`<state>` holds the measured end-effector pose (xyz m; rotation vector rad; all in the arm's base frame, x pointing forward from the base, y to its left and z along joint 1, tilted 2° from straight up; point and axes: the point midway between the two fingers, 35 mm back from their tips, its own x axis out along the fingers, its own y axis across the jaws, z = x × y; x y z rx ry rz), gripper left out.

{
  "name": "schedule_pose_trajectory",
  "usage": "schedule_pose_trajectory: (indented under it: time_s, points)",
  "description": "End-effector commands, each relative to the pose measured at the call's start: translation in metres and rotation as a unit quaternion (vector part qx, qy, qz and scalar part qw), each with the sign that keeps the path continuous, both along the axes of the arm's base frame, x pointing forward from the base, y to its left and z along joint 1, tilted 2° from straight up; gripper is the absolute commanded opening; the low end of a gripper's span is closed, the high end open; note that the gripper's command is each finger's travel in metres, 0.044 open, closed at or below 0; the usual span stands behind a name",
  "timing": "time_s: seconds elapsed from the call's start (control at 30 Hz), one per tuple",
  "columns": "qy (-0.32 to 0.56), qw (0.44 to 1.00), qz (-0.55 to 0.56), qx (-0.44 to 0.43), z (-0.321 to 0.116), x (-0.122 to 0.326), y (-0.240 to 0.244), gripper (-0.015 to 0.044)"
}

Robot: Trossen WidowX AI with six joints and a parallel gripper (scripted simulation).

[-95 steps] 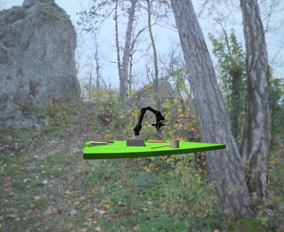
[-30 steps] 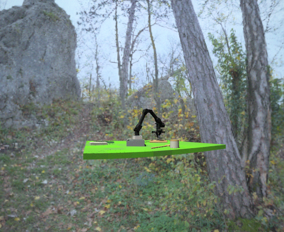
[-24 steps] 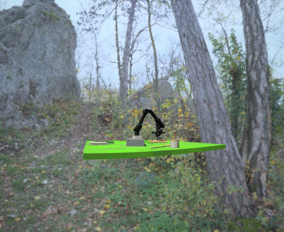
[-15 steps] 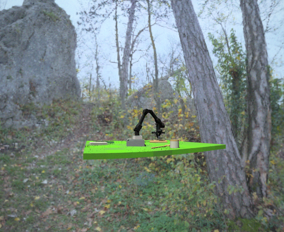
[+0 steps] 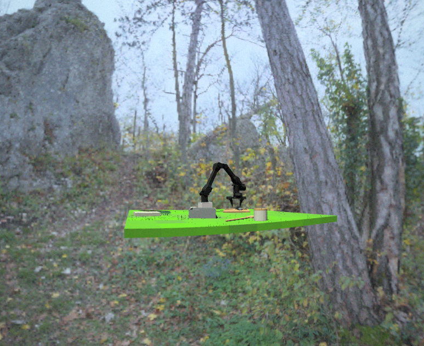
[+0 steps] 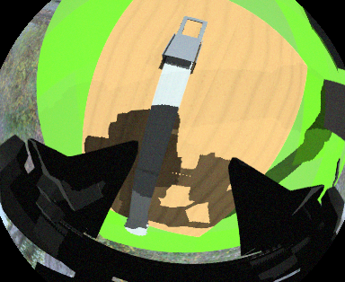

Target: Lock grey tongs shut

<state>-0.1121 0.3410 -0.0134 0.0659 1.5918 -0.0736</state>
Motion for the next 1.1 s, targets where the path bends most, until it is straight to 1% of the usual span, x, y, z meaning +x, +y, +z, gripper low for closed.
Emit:
schedule_pose_trajectory:
  time_s: [0.0,0.07,0.13,0.3,0.43,0.5,0.73,0.93,1.07]
  points:
    - [0.0,1.0,0.0,0.0,0.0,0.0,0.0,0.044]
    - [0.0,1.0,0.0,0.0,0.002,0.003,0.0,0.044]
    - [-0.001,1.0,0.0,0.0,0.011,0.015,0.0,0.044]
    - [-0.003,1.0,-0.001,0.001,0.057,0.076,-0.01,0.044]
    - [-0.006,1.0,-0.002,0.001,0.094,0.125,-0.034,0.044]
    - [-0.007,1.0,-0.002,0.001,0.106,0.14,-0.044,0.044]
    - [-0.007,1.0,-0.003,0.001,0.112,0.145,-0.048,0.044]
    - [-0.007,1.0,-0.009,0.004,0.152,0.142,-0.047,0.044]
    - [-0.006,1.0,-0.009,0.004,0.158,0.142,-0.047,0.044]
